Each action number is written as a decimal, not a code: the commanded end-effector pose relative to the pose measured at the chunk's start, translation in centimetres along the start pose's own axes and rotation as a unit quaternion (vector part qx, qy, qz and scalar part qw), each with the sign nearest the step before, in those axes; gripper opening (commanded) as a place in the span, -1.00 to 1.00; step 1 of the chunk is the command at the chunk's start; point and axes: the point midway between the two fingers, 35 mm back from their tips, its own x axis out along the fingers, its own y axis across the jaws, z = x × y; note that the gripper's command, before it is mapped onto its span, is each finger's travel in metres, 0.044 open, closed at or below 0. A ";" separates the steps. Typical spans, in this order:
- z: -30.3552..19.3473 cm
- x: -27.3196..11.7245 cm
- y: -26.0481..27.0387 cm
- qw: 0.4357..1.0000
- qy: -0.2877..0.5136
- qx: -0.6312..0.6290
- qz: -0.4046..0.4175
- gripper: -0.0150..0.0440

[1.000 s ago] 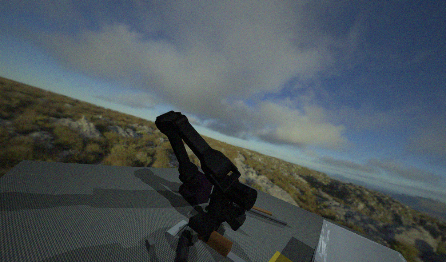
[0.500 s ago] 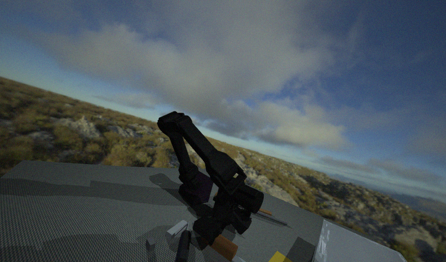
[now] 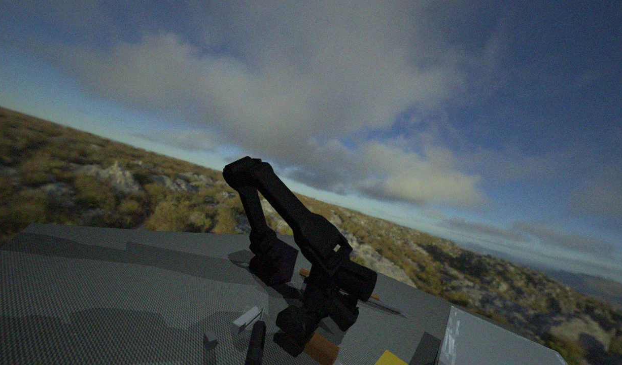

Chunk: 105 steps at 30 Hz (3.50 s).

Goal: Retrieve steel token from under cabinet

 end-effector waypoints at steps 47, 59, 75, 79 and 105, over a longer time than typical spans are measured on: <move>5.7 -0.1 -0.2 1.000 -0.002 0.005 -0.001 -0.49; 6.9 -0.2 -0.2 1.000 -0.002 0.006 -0.001 -0.49; 8.4 -0.2 -0.3 1.000 -0.003 0.006 -0.001 -0.49; 8.8 -0.2 -0.3 1.000 -0.003 0.006 -0.001 -0.49; 11.1 -0.2 -0.4 1.000 -0.004 0.007 -0.001 -0.49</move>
